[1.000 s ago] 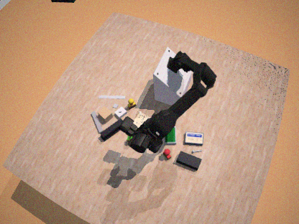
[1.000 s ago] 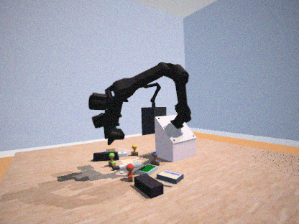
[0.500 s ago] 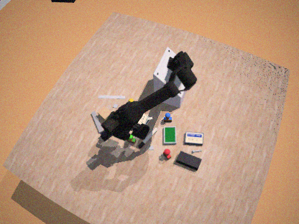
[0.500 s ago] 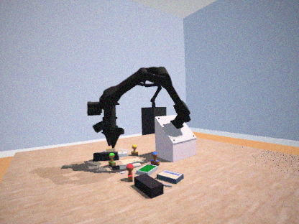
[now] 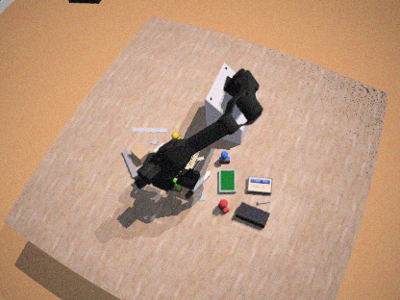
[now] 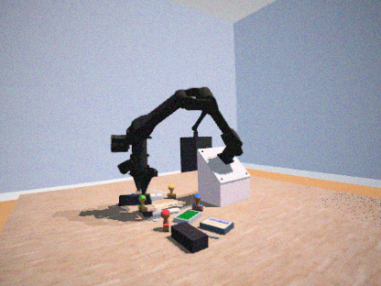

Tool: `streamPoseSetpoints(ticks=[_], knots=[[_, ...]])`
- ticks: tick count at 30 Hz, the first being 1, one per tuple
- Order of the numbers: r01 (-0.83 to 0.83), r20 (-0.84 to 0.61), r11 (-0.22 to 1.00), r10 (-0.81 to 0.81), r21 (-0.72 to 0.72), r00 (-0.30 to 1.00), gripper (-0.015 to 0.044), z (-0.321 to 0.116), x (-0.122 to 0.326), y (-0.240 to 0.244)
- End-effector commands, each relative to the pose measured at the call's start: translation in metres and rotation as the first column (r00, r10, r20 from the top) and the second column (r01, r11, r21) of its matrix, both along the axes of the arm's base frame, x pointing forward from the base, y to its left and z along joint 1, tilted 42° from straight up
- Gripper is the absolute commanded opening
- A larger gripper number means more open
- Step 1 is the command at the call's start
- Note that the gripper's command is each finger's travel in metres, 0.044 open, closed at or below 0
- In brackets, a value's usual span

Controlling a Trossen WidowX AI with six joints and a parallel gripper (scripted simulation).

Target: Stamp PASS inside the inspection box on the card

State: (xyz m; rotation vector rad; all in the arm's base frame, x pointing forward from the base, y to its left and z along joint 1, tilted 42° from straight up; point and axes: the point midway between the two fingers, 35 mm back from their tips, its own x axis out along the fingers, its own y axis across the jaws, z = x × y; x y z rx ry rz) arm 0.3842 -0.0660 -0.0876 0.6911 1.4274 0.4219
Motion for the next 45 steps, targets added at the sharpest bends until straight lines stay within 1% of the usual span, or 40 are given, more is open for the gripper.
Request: streamPoseSetpoints(ticks=[1,29,36,45], knots=[[0.004,-0.010,1.000,-0.004,0.008,1.000,0.0217,-0.008,-0.001,0.005],[0.003,-0.009,1.000,-0.003,0.011,1.000,0.0217,-0.042,0.002,0.036],[0.003,-0.009,1.000,-0.003,0.012,1.000,0.0217,-0.043,0.002,0.037],[0.000,-0.004,1.000,0.000,0.006,1.000,0.0157,-0.041,0.003,0.036]])
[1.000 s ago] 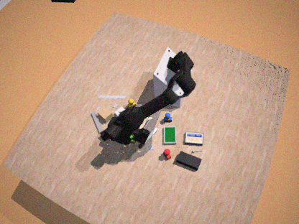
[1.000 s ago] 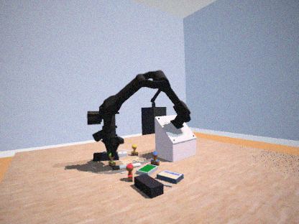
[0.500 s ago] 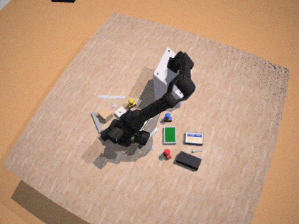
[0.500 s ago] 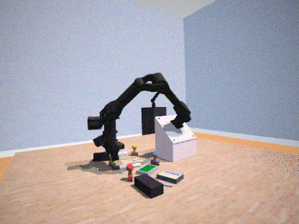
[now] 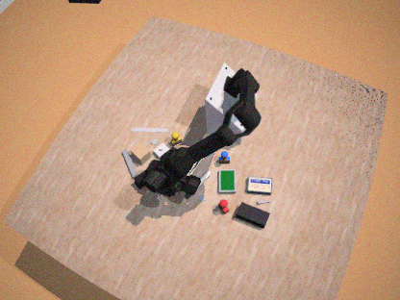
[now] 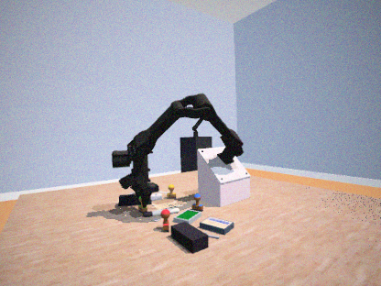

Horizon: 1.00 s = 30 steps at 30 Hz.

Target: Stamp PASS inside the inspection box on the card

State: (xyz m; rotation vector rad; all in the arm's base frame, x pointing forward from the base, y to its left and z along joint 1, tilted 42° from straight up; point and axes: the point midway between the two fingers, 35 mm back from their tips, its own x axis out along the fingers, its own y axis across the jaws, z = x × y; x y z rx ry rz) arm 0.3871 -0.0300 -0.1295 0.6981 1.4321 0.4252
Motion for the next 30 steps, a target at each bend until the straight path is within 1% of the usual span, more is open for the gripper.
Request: streamPoseSetpoints(ticks=[1,12,15,30], knots=[[0.000,0.001,1.000,0.000,0.000,1.000,0.0151,0.0005,0.0003,-0.0001],[0.000,0.001,1.000,0.000,0.000,1.000,0.0077,0.0005,0.0003,-0.0001],[0.000,0.001,1.000,0.000,0.000,1.000,0.0000,0.0010,0.0003,-0.0006],[0.000,0.001,1.000,0.000,-0.001,1.000,0.0000,0.0063,0.0001,-0.0056]])
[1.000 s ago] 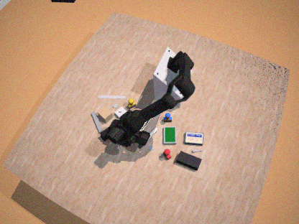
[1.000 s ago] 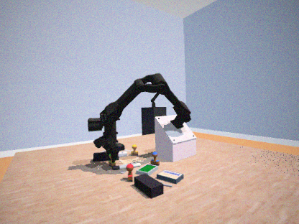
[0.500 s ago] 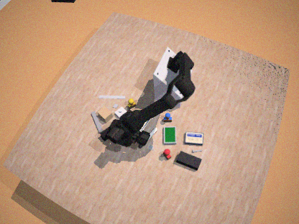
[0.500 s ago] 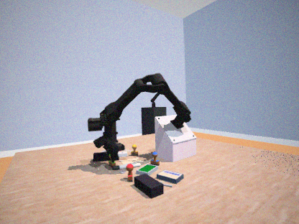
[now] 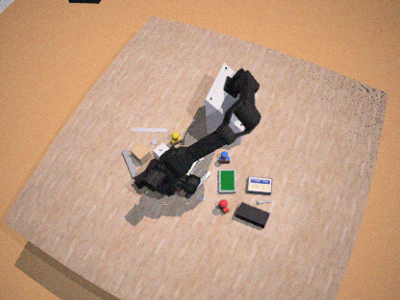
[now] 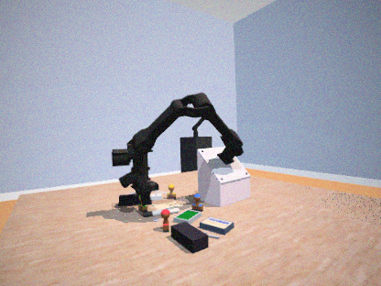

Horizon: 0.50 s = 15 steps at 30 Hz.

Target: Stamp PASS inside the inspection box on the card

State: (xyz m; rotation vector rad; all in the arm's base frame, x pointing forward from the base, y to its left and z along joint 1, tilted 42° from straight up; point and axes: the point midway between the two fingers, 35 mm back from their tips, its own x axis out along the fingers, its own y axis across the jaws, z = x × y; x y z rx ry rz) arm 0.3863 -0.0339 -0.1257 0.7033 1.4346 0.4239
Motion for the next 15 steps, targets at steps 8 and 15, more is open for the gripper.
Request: streamPoseSetpoints(ticks=[8,15], knots=[[-0.003,0.005,1.000,0.003,-0.004,1.000,0.0000,0.0054,0.0007,-0.0044],[-0.003,0.005,1.000,0.003,-0.004,1.000,0.0000,0.0079,0.0005,-0.0067]])
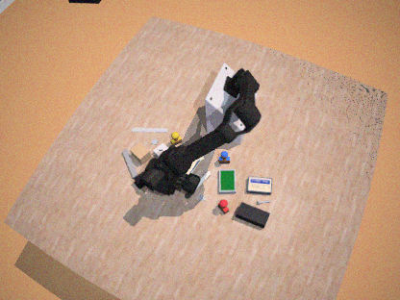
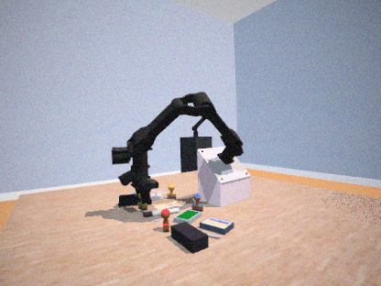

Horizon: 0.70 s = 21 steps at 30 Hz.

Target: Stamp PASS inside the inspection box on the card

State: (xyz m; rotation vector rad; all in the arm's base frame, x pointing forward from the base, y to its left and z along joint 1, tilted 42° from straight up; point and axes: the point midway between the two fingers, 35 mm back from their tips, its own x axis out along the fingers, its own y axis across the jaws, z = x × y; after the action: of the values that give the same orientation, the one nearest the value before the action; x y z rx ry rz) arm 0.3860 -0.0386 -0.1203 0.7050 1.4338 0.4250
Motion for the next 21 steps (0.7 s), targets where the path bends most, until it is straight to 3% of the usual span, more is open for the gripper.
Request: streamPoseSetpoints(ticks=[1,21], knots=[[-0.003,0.005,1.000,0.003,-0.006,1.000,0.0000,0.0029,0.0007,-0.0023],[-0.003,0.005,1.000,0.003,-0.006,1.000,0.0000,0.0101,0.0000,-0.0089]])
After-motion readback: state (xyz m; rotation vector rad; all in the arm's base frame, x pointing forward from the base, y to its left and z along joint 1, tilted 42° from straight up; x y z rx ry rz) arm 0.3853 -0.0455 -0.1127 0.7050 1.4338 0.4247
